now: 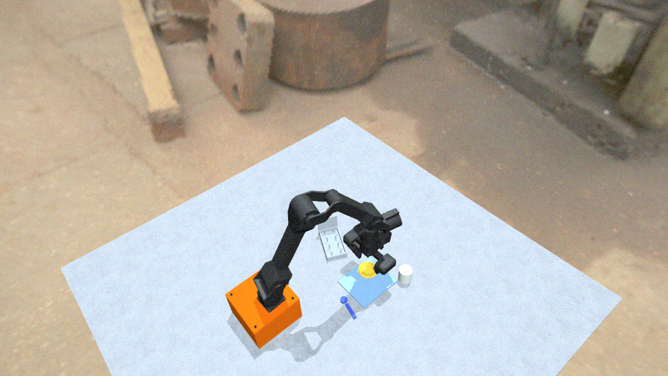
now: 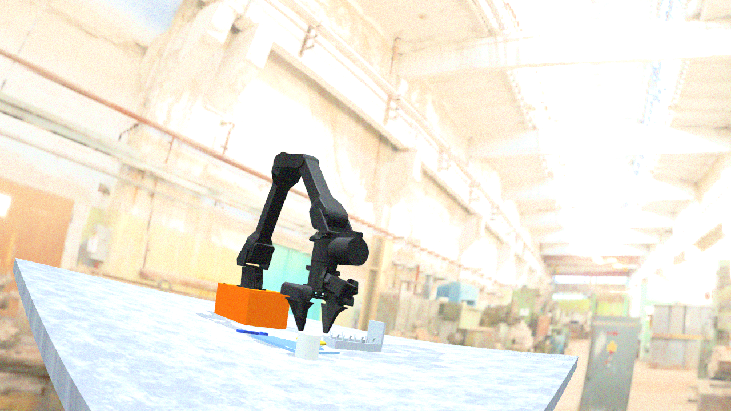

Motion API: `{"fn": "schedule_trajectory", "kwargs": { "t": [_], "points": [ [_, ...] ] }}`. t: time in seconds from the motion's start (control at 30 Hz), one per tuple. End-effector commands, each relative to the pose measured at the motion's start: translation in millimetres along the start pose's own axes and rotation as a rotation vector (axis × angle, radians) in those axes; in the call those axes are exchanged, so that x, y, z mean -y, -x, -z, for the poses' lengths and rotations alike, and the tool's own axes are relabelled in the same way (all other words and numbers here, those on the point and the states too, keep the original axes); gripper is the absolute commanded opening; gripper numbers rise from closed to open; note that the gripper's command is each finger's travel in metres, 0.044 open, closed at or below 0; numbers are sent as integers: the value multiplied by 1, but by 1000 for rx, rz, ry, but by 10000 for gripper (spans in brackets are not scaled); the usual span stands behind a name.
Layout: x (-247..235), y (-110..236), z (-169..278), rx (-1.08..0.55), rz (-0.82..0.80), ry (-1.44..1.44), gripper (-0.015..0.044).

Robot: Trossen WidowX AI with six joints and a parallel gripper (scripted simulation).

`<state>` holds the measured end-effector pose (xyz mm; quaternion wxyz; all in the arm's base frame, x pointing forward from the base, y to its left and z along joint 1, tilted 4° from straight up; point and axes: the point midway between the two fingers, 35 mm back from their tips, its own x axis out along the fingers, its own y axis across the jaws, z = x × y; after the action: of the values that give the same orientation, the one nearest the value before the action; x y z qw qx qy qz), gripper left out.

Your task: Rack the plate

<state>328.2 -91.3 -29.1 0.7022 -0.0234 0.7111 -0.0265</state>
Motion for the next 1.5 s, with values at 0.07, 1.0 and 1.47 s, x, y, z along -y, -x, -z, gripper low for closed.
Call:
{"fn": "schedule_trajectory", "kwargs": {
  "t": [0.07,1.0,1.47],
  "points": [
    [-1,-11,1,-4,-5,4,400],
    [0,-32,3,-4,-5,4,329],
    [2,3,-6,-3,-5,4,79]
  ]
}}
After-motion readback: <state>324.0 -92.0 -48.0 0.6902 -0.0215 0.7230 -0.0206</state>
